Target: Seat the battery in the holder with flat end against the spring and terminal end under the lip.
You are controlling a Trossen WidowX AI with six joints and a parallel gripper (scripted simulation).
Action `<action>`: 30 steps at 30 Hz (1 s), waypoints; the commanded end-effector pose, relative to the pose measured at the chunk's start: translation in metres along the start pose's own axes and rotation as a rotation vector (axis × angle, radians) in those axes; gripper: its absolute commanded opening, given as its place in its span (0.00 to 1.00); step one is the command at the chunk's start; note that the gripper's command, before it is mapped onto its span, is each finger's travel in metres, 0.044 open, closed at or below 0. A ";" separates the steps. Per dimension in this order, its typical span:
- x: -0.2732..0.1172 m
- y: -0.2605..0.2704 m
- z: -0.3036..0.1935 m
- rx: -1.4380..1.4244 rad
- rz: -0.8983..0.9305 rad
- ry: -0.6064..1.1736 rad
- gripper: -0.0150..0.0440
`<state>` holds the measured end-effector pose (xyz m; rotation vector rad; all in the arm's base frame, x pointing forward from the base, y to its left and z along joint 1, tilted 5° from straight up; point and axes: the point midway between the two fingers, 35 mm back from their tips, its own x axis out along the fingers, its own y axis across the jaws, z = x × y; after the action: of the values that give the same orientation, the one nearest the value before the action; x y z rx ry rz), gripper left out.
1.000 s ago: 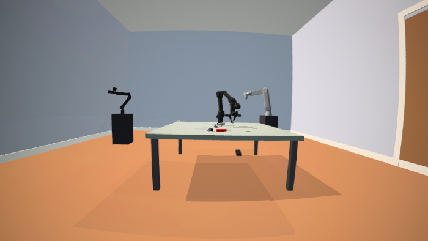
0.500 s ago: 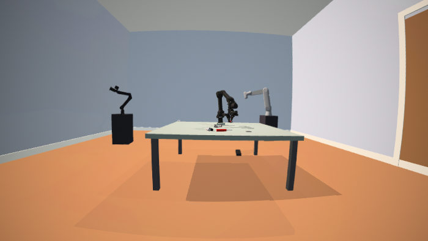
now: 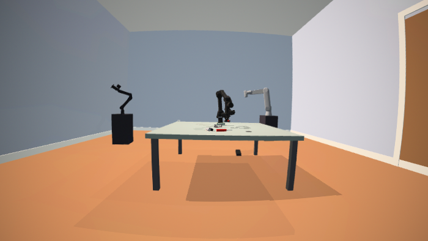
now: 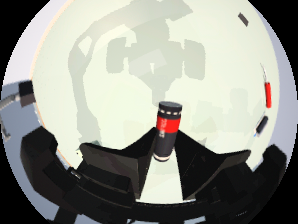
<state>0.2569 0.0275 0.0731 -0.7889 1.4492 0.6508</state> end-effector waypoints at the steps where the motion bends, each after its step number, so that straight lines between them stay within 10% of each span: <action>1: -0.003 -0.009 -0.005 -0.124 -0.003 -0.001 0.39; 30: -0.017 -0.068 -0.074 -1.227 -0.003 0.016 0.39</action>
<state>0.2652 -0.0633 0.0946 -1.6463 0.9980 1.5048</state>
